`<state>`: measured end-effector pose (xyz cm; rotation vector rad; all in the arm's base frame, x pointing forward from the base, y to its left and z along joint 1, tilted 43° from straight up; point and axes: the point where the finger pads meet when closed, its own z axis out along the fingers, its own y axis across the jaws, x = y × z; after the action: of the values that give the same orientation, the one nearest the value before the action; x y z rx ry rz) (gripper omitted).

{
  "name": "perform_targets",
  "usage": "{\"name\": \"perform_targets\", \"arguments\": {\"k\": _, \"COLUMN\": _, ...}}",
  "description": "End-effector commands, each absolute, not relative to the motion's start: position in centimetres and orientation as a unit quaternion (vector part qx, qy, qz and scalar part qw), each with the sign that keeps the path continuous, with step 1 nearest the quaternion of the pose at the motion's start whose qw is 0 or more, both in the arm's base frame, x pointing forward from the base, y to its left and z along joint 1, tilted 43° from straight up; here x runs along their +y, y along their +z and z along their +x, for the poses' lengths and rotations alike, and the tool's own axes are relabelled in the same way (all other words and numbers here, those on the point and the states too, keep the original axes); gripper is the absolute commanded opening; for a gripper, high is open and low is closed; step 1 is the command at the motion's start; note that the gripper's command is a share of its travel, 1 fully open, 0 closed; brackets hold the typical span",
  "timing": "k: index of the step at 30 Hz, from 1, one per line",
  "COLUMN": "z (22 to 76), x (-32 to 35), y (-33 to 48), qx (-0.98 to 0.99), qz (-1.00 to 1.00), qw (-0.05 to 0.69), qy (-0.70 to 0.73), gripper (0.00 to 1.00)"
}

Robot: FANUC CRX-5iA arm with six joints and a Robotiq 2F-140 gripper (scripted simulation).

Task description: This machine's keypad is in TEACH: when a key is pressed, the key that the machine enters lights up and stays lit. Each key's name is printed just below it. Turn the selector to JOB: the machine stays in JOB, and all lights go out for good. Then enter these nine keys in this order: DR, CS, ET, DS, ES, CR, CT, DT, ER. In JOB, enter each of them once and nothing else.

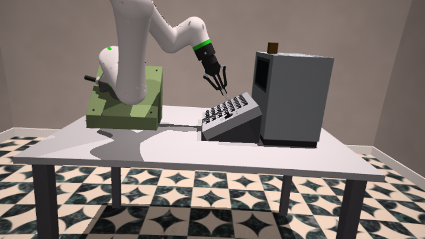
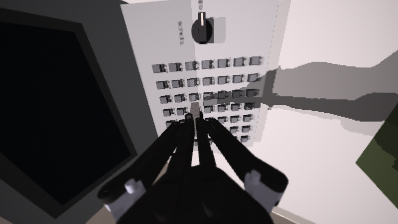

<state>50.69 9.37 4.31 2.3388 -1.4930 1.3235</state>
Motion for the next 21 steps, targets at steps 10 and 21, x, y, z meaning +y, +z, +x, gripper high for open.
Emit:
{"name": "perform_targets", "arguments": {"k": 10, "z": 48.8, "x": 6.8, "y": 4.2, "qx": -0.485, "qz": 0.760, "qw": 0.034, "qy": 0.430, "gripper": 0.00}}
{"name": "perform_targets", "arguments": {"k": 21, "z": 49.6, "x": 6.2, "y": 3.3, "qx": -0.485, "qz": 0.760, "qw": 0.034, "qy": 0.430, "gripper": 0.00}}
